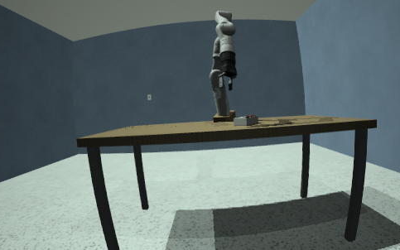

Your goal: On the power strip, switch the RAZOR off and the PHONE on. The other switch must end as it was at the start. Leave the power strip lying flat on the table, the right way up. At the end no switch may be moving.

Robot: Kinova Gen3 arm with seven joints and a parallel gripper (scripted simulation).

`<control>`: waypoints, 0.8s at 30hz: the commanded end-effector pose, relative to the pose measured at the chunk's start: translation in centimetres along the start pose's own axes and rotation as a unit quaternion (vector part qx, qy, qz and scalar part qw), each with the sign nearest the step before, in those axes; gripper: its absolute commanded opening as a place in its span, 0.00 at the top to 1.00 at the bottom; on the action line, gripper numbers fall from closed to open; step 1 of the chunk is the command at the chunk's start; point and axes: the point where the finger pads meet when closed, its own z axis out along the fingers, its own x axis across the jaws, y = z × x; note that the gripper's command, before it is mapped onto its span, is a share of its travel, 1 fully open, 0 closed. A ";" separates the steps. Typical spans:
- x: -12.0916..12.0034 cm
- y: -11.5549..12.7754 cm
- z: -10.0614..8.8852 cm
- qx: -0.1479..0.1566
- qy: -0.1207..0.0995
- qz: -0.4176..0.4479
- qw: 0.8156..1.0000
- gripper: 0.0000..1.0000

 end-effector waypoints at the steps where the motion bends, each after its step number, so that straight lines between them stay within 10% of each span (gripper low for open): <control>1: -0.3 -0.2 0.1 0.002 -0.003 0.002 1.000 0.00; 24: 2.9 0.2 1.3 0.013 0.017 -0.034 0.999 0.00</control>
